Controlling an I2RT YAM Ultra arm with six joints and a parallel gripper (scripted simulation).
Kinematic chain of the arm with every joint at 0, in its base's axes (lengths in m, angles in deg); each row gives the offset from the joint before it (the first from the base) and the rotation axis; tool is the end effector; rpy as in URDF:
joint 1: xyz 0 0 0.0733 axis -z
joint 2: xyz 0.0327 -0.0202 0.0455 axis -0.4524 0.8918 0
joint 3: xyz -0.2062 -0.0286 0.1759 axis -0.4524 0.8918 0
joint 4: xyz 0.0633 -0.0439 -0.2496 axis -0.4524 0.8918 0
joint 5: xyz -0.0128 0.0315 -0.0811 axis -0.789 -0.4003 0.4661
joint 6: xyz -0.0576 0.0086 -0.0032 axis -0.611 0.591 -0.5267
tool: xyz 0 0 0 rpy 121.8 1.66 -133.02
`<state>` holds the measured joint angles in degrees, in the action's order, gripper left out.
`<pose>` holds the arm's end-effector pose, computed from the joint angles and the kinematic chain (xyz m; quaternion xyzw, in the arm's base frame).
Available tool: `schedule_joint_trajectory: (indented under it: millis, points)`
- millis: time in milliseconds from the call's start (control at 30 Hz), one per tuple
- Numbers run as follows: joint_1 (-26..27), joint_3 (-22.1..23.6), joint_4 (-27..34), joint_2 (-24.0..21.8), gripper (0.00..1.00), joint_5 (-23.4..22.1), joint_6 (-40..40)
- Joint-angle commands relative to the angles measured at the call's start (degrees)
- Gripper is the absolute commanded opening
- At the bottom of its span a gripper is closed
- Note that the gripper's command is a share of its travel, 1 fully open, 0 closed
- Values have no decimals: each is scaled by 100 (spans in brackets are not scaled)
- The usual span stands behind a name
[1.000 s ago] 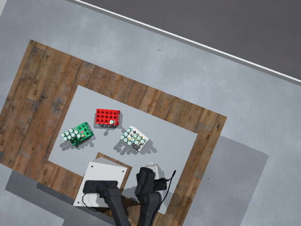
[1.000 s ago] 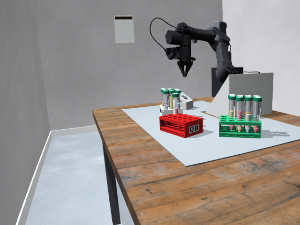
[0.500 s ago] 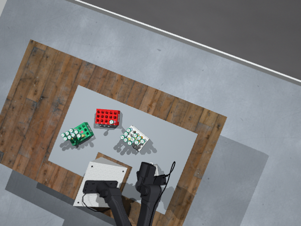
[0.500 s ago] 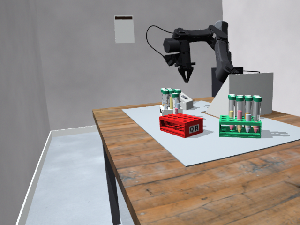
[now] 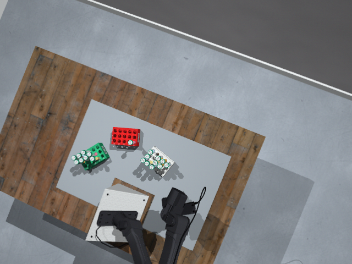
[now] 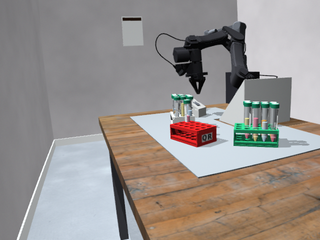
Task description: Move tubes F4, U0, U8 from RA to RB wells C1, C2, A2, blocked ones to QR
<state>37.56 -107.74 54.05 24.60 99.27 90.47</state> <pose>0.1603 -0.0597 0.2675 0.5049 0.7704 -0.3561 0.1574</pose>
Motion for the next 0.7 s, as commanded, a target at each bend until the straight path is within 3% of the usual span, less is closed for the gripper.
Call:
schedule_joint_trajectory:
  millis: [0,500,667]
  points:
    - [148,175,-545,-158,0,69,-427]
    - [770,642,-1579,-237,0,-107,-1322]
    - [758,655,-1621,-245,0,-128,-1365]
